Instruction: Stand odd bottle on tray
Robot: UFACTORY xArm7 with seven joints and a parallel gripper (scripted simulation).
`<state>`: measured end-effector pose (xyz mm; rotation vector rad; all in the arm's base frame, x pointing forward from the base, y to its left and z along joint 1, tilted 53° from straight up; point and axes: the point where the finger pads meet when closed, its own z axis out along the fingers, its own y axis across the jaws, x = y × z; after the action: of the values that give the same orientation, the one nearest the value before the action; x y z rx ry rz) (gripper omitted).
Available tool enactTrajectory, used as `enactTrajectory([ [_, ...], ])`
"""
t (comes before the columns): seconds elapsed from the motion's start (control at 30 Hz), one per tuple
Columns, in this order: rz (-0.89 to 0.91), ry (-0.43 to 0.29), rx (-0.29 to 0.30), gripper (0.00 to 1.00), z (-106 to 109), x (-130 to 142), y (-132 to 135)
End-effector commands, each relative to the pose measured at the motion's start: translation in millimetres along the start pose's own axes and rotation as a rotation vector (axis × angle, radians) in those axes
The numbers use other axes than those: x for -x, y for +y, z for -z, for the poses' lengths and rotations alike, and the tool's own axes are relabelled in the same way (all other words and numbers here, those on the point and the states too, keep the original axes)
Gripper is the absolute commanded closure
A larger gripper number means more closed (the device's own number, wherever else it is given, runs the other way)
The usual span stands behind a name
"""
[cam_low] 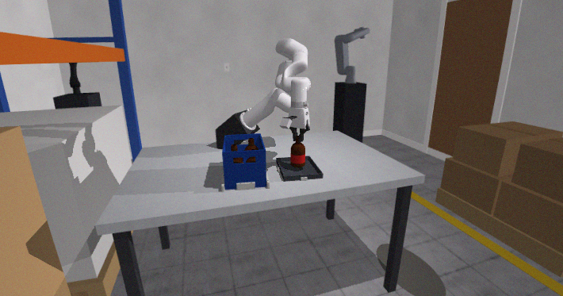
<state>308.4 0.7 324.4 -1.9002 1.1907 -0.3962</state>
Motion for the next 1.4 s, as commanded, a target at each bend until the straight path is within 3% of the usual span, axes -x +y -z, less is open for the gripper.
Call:
enactTrajectory([
  [0.0,0.001,0.002,-0.003,1.0,0,-1,-1],
  [1.37,0.001,0.002,-0.003,1.0,-14,-1,-2],
])
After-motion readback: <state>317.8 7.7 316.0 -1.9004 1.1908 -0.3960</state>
